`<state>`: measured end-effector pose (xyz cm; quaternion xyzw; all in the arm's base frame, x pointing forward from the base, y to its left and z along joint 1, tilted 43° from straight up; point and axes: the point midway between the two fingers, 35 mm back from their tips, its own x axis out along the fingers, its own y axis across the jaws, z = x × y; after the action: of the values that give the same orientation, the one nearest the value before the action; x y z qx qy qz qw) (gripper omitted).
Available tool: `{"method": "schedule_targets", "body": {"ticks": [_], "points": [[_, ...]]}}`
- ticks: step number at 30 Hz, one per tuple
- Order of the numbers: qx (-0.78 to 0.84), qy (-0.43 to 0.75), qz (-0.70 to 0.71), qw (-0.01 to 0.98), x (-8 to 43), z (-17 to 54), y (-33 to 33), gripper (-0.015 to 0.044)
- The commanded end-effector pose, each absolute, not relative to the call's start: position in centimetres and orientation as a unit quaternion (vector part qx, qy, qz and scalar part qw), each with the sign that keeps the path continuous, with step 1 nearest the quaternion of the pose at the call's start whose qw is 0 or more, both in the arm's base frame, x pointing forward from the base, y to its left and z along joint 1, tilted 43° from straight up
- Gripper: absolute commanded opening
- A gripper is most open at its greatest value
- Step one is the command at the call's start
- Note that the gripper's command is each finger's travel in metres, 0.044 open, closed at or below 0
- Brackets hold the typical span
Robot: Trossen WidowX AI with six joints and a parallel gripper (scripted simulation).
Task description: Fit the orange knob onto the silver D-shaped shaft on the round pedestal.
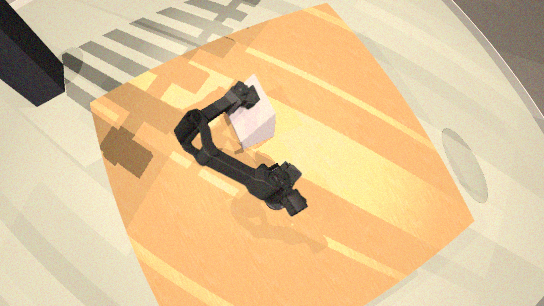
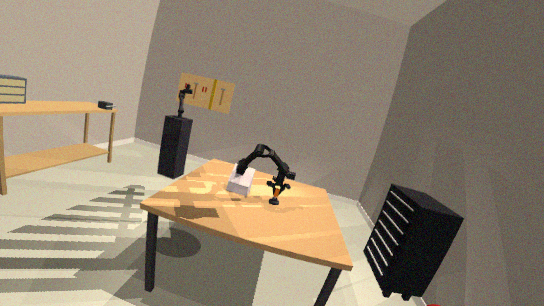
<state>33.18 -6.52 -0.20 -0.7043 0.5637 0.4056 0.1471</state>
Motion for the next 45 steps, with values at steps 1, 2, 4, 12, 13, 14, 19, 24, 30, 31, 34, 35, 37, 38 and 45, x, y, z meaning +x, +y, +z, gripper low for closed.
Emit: {"method": "schedule_targets", "body": {"ticks": [1,2,4,12,13,14,19,24,30,31,34,35,37,38,45], "points": [[-0.635,0.655,0.227,0.342,33.35,-0.16,-6.64,0.0000],[-0.622,0.662,0.204,0.364,33.36,-0.14,-6.64,0.0000],[-0.598,0.674,0.162,0.403,33.39,-0.10,-6.62,0.0000],[-0.558,0.686,0.098,0.457,33.48,0.10,-6.40,0.0000],[-0.558,0.686,0.098,0.457,33.47,0.10,-6.39,0.0000],[-0.558,0.686,0.098,0.457,33.46,0.11,-6.39,0.0000],[-0.558,0.686,0.098,0.457,33.37,0.05,-6.37,0.0000],[-0.558,0.686,0.098,0.457,33.17,-0.12,-6.37,0.0000],[-0.558,0.686,0.098,0.457,33.28,-0.29,-6.53,0.0000],[-0.558,0.686,0.098,0.457,33.30,-0.29,-6.56,0.0000],[-0.558,0.686,0.098,0.457,33.33,-0.27,-6.67,0.0000],[-0.558,0.686,0.098,0.457,33.33,-0.22,-6.63,0.0000],[-0.558,0.686,0.098,0.457,33.31,-0.21,-6.64,0.0000],[-0.558,0.686,0.098,0.457,33.31,-0.21,-6.64,0.0000],[-0.558,0.686,0.098,0.457,33.31,-0.22,-6.70,0.0000]]}}
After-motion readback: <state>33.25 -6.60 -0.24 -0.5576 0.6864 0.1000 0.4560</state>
